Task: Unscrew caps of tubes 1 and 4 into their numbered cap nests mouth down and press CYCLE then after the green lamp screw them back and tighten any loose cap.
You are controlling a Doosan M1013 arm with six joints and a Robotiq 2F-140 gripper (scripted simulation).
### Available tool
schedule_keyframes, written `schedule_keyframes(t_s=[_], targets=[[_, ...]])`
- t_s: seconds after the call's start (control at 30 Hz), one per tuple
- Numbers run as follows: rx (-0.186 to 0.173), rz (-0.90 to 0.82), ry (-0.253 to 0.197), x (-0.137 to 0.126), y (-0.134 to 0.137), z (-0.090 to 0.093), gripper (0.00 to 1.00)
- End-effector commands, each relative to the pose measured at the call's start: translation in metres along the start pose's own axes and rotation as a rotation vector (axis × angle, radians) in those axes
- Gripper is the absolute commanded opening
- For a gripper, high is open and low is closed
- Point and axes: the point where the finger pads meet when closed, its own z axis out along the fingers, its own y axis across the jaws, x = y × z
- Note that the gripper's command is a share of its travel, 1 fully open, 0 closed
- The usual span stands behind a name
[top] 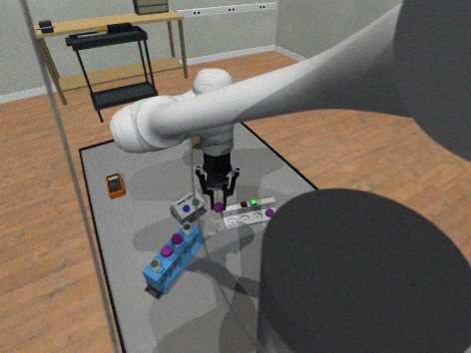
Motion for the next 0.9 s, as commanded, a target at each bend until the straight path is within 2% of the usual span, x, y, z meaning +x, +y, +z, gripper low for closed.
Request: schedule_keyframes(t_s=[0.0,0.17,0.23,0.73,0.8,0.87], targets=[[0.007,0.011,-0.005,0.026,0.023,0.0,0.3],[0.007,0.011,-0.005,0.055,0.048,0.0,0.3],[0.007,0.011,-0.005,0.055,0.048,0.0,0.3],[0.007,0.011,-0.005,0.146,0.124,0.001,0.3],[0.007,0.011,-0.005,0.146,0.124,0.001,0.3],[0.007,0.011,-0.005,0.159,0.135,0.001,0.3]])
